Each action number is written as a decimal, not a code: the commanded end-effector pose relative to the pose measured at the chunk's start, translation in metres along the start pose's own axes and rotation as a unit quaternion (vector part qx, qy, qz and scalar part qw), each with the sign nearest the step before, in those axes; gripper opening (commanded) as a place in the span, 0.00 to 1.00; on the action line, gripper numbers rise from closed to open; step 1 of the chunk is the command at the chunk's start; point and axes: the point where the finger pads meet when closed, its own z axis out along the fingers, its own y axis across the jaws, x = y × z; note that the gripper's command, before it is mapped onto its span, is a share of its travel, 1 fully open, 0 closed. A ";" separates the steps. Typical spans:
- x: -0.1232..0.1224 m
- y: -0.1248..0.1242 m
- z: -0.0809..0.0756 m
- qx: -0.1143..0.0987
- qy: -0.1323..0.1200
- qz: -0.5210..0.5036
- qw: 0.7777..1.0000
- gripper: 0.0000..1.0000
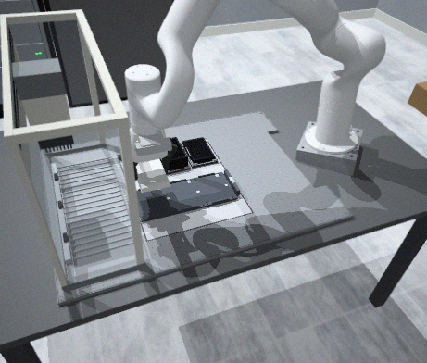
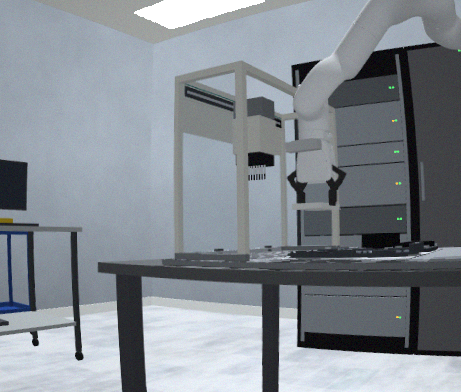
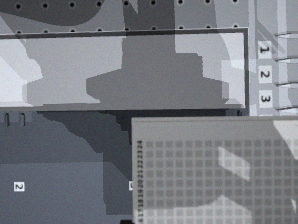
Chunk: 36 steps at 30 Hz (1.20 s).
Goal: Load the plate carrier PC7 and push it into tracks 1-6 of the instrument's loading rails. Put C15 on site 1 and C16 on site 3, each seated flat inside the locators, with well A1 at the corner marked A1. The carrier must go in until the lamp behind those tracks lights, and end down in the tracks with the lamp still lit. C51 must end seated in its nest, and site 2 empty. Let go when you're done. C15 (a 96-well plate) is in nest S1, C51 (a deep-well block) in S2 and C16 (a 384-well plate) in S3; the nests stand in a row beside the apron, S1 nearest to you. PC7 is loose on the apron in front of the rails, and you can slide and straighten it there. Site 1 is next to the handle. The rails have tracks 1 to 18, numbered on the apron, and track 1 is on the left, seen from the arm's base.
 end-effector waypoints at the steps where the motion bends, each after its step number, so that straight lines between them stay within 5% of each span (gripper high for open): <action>1: 0.000 0.001 -0.001 -0.001 0.000 0.000 1.000 0.00; 36: 0.000 0.001 0.049 -0.001 0.000 0.000 1.000 0.00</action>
